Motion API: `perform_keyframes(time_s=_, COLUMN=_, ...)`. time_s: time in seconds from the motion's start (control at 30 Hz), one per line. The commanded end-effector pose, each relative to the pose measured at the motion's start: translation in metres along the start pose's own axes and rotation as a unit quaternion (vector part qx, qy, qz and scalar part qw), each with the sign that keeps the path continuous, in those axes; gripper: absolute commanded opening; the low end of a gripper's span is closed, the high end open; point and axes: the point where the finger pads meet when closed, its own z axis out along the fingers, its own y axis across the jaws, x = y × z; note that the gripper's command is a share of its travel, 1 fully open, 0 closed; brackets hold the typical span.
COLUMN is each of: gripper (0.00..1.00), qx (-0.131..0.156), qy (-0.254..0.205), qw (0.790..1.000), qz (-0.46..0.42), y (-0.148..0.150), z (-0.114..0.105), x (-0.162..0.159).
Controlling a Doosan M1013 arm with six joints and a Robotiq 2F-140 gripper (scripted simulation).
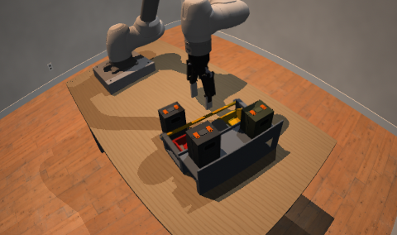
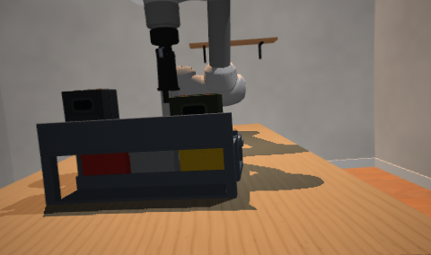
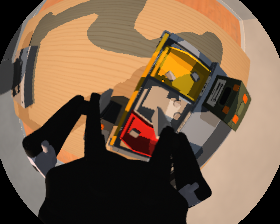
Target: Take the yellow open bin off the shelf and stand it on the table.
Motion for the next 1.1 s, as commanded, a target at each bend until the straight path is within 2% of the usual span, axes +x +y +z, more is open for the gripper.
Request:
perform_keyframes(time_s=0.0, gripper=0.57, qx=0.000, qy=0.000, qw=1.000, qz=0.004, y=0.0000, z=-0.0001, x=0.0000)
perform_keyframes(time_s=0.8, gripper=0.57, qx=0.000, qy=0.000, qw=0.999, qz=0.034, y=0.0000, z=-0.0001, x=0.0000)
perform_keyframes(time_s=0.83, gripper=0.28, qx=0.000, qy=0.000, qw=0.999, qz=0.034, y=0.0000, z=-0.0001, x=0.0000)
perform_keyframes(time_s=1.07, gripper=0.28, qx=0.000, qy=0.000, qw=0.999, qz=0.034, y=0.0000, z=-0.0001, x=0.0000)
